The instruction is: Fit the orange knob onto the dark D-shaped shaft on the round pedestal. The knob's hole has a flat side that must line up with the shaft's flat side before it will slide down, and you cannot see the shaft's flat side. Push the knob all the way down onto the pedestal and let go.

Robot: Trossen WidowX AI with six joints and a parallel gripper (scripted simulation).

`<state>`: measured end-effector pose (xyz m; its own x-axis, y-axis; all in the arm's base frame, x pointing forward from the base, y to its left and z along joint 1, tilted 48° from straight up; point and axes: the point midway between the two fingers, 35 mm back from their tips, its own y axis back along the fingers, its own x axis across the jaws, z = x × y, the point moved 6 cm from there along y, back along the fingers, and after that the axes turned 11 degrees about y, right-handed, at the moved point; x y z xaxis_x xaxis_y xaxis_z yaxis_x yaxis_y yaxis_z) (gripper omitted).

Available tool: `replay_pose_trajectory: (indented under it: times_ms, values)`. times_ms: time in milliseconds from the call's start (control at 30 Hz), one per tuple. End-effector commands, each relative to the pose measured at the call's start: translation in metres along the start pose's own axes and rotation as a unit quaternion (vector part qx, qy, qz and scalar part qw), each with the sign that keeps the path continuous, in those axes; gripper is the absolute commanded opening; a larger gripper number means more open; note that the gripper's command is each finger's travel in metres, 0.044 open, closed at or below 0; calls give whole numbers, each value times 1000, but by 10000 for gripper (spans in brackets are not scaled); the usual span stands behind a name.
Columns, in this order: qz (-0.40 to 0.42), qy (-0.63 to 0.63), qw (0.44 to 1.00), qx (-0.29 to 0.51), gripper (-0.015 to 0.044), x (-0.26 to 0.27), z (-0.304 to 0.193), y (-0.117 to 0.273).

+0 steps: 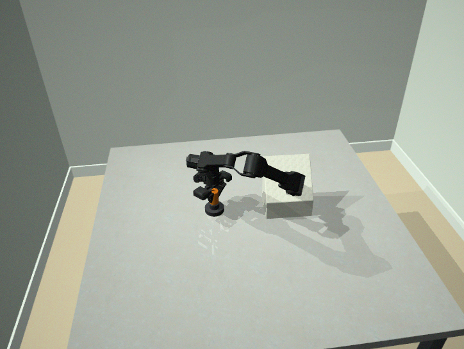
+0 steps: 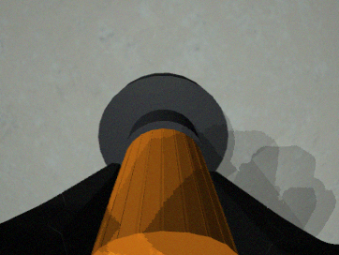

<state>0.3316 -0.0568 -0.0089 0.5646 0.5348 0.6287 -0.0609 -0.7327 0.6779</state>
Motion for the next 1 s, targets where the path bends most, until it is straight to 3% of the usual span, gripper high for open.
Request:
replay_pose_trajectory:
  times_ms: [0,367,900,967]
  values:
    - [2,-6,1000,0,0,-2,-1,-3]
    - [0,0,1000,0,0,0,0,-5]
    - [0,0,1000,0,420,0,0,-5]
    - [0,0,1000,0,440,0,0,-5]
